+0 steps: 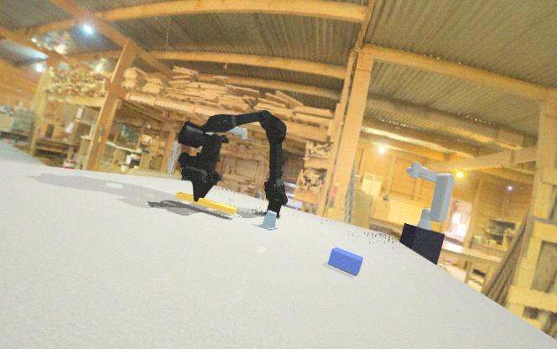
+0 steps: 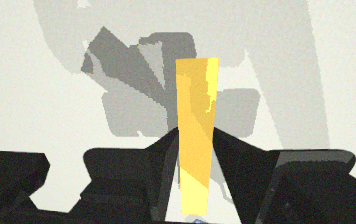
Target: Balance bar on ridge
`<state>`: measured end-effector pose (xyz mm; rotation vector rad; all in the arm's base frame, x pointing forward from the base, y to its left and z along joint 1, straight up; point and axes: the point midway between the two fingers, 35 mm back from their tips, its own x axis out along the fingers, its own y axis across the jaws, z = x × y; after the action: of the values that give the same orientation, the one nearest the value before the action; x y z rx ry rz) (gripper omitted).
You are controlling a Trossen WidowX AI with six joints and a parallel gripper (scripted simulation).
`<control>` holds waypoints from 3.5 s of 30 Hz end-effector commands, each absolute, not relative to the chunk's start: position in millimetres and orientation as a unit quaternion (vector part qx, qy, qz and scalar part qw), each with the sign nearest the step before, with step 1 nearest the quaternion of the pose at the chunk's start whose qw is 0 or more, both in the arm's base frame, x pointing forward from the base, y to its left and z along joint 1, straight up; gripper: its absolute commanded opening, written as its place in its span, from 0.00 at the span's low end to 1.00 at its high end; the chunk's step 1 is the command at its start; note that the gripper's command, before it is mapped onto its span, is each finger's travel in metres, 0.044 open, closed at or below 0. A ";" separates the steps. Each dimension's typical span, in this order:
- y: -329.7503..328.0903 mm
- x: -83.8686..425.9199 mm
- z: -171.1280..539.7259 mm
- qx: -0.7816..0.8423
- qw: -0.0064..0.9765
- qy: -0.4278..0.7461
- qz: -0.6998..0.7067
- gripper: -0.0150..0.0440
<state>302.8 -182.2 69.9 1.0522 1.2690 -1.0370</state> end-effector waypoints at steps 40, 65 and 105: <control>-142.3 298.8 154.9 0.395 0.599 0.575 -0.392 0.25; -44.6 282.1 155.4 0.243 0.675 0.654 -0.239 0.25; 36.7 257.8 126.9 0.103 0.709 0.690 -0.097 0.25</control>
<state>258.4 36.9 133.3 0.2307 1.5288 -0.2126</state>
